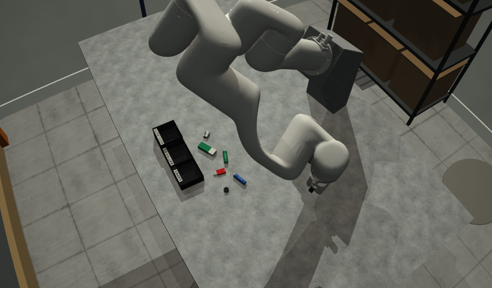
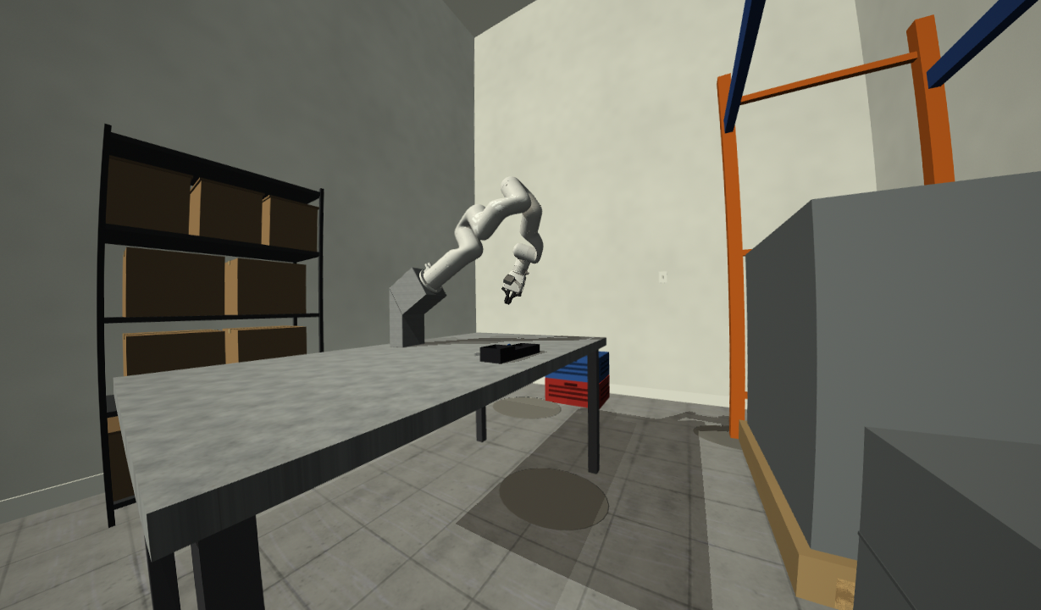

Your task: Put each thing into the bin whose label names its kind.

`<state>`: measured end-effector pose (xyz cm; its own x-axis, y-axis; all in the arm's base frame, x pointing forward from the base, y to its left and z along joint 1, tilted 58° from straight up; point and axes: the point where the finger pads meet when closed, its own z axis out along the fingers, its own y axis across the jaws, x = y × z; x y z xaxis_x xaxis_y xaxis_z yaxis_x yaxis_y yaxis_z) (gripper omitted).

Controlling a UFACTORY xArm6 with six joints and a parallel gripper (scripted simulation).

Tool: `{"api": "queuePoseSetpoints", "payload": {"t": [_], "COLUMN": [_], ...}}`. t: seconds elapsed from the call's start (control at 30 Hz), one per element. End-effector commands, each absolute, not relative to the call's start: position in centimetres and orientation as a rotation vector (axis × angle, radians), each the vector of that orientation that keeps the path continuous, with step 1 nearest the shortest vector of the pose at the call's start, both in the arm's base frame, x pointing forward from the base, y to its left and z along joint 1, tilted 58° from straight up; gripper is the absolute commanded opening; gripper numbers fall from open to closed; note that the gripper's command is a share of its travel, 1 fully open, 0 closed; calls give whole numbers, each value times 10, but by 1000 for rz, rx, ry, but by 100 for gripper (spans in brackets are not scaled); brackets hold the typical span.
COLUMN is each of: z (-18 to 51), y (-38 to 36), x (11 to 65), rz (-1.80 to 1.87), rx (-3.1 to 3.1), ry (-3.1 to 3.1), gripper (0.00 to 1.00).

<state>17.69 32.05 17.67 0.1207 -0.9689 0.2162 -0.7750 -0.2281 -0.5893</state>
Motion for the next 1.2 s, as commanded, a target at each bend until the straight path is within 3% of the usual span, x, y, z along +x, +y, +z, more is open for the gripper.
{"api": "queuePoseSetpoints", "payload": {"t": [0.0,1.17], "z": [178,188], "y": [319,268], "x": [181,253], "rz": [-770,-564], "rx": [-1932,-814], "ry": [1866,2608], "gripper": [7,7]}}
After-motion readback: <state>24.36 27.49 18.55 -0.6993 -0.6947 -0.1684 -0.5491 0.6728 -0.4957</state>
